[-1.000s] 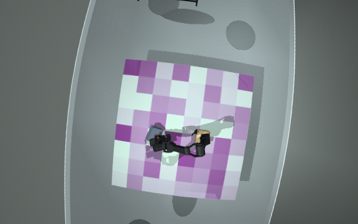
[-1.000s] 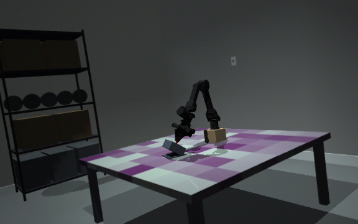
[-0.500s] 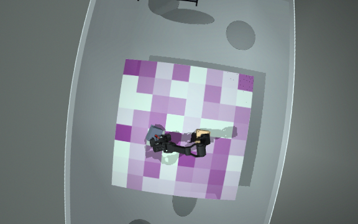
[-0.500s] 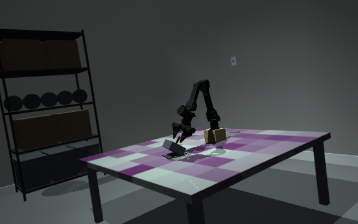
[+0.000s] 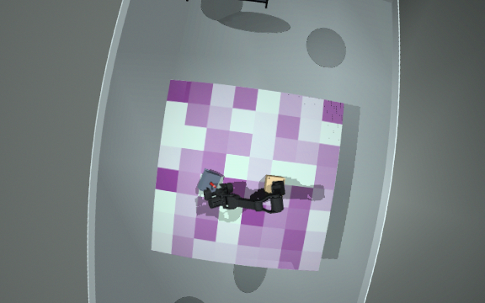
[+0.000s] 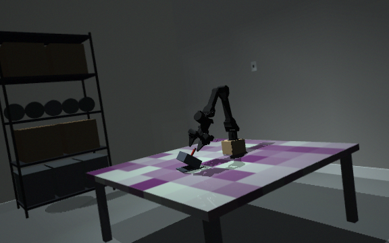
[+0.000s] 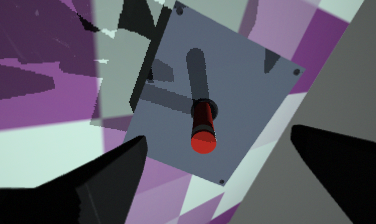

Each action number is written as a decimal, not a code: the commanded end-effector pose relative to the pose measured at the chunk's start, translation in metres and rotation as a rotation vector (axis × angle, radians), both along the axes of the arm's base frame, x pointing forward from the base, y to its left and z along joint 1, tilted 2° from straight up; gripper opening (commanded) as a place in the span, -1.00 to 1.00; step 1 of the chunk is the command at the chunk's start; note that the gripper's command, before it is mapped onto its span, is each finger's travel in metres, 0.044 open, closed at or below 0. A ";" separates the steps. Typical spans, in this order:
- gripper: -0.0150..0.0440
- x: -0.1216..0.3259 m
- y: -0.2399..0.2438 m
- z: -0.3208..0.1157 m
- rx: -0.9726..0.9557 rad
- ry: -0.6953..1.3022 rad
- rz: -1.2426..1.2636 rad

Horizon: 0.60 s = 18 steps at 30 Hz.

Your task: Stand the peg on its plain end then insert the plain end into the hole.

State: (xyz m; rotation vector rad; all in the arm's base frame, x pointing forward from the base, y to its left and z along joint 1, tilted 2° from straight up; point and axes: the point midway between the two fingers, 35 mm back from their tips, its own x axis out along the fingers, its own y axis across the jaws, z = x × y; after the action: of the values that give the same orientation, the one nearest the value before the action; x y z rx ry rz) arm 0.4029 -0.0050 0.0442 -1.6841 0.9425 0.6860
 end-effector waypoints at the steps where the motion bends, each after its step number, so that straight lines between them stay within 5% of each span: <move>1: 1.00 -0.003 0.002 0.004 -0.001 0.001 -0.002; 18: 1.00 -0.015 0.009 0.026 0.000 0.002 0.000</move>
State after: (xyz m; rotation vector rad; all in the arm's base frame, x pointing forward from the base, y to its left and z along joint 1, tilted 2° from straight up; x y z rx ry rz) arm 0.3891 0.0027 0.0666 -1.6830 0.9443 0.6922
